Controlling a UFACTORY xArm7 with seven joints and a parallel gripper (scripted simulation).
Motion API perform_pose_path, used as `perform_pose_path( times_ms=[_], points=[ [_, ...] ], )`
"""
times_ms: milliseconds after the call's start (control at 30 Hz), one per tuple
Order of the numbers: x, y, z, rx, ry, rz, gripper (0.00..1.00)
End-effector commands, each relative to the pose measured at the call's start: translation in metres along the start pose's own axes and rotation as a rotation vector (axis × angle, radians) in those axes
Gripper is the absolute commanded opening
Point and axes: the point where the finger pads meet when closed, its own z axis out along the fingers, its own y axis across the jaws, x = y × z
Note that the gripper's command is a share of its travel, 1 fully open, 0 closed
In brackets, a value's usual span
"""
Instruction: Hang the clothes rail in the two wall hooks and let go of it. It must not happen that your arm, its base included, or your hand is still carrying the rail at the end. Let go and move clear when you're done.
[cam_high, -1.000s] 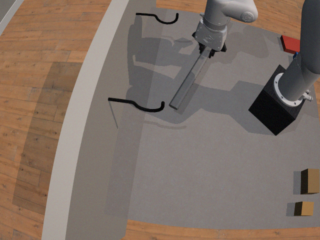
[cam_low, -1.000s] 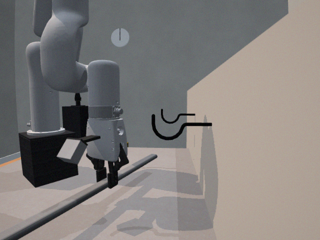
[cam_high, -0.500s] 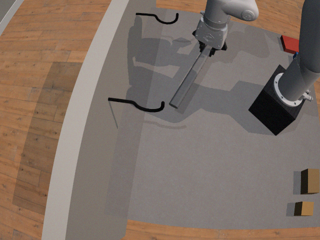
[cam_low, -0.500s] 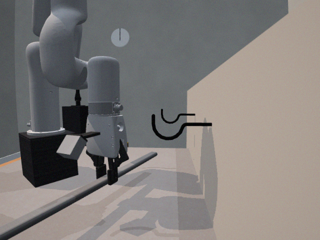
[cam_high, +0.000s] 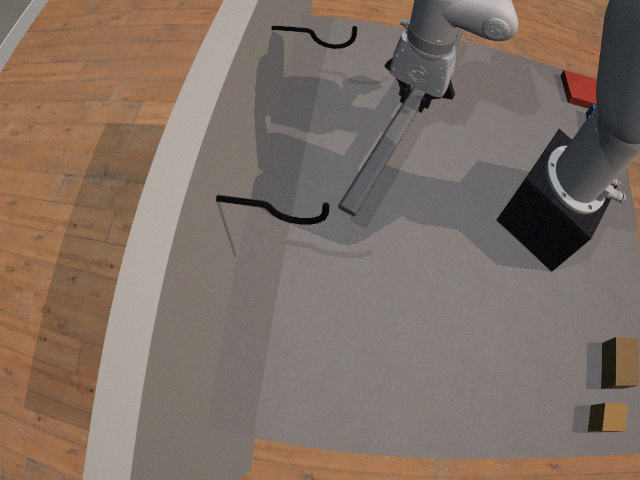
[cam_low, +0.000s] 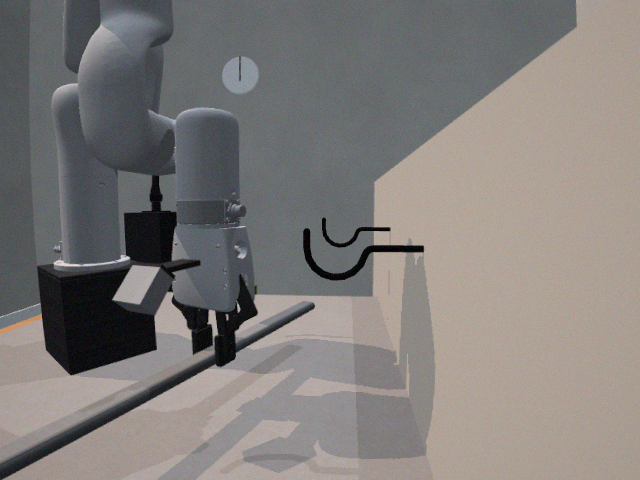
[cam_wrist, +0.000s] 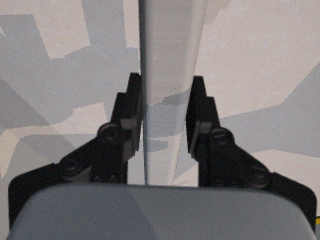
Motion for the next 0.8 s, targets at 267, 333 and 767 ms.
perform_pose_path(
  times_ms=[267,333,767],
  points=[
    [0.000,-0.001,-0.012,0.003,0.000,0.000,0.00],
    [0.000,-0.001,-0.016,0.003,0.000,0.000,0.00],
    [0.000,-0.001,-0.034,0.003,0.001,0.000,0.00]
  ],
)
